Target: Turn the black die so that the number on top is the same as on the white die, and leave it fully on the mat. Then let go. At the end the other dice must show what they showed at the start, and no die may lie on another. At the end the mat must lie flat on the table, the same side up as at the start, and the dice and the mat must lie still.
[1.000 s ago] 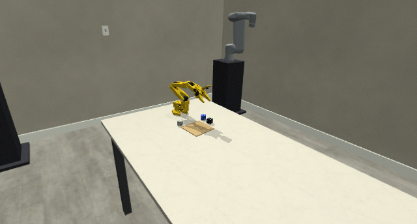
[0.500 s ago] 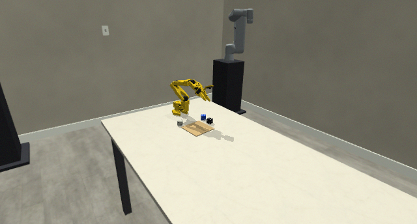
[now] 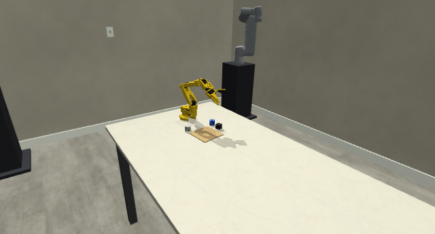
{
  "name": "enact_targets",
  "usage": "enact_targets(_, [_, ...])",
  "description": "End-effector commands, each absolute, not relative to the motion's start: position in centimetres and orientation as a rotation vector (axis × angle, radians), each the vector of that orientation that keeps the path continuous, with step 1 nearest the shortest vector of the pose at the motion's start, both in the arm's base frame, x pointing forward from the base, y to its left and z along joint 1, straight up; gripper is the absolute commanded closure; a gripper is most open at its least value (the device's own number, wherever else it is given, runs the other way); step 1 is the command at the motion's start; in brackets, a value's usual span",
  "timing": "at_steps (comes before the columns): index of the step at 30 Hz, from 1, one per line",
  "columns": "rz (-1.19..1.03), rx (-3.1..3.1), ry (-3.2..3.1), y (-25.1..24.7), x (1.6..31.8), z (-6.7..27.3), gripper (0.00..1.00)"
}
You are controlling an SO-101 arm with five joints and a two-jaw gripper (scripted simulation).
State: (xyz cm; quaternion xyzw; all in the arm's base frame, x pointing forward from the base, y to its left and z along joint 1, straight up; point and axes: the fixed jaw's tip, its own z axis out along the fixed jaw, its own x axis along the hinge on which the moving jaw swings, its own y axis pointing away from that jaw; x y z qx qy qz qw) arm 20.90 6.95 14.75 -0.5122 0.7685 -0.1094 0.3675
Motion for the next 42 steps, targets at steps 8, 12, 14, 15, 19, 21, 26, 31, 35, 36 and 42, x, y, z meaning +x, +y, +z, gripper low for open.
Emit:
enact_targets(8, [-0.41,-1.687,1.778,6.91,20.95,16.38,0.65])
enact_targets(12, [-0.439,-1.839,1.708,6.81,20.84,16.36,0.65])
enact_targets(14, [-0.449,-1.905,1.674,6.76,20.79,16.35,0.65])
enact_targets(15, [-0.453,-1.935,1.658,6.74,20.77,16.35,0.65])
enact_targets(19, [-0.465,-2.035,1.599,6.66,20.69,16.34,0.65])
enact_targets(21, [-0.467,-2.055,1.587,6.64,20.67,16.33,0.65])
enact_targets(26, [-0.472,-2.116,1.547,6.59,20.62,16.32,0.65])
enact_targets(31, [-0.474,-2.154,1.521,6.56,20.59,16.32,0.65])
enact_targets(35, [-0.474,-2.162,1.516,6.56,20.58,16.32,0.65])
enact_targets(36, [-0.474,-2.162,1.515,6.56,20.58,16.32,0.65])
enact_targets(42, [-0.471,-2.165,1.518,6.56,20.6,16.24,0.65])
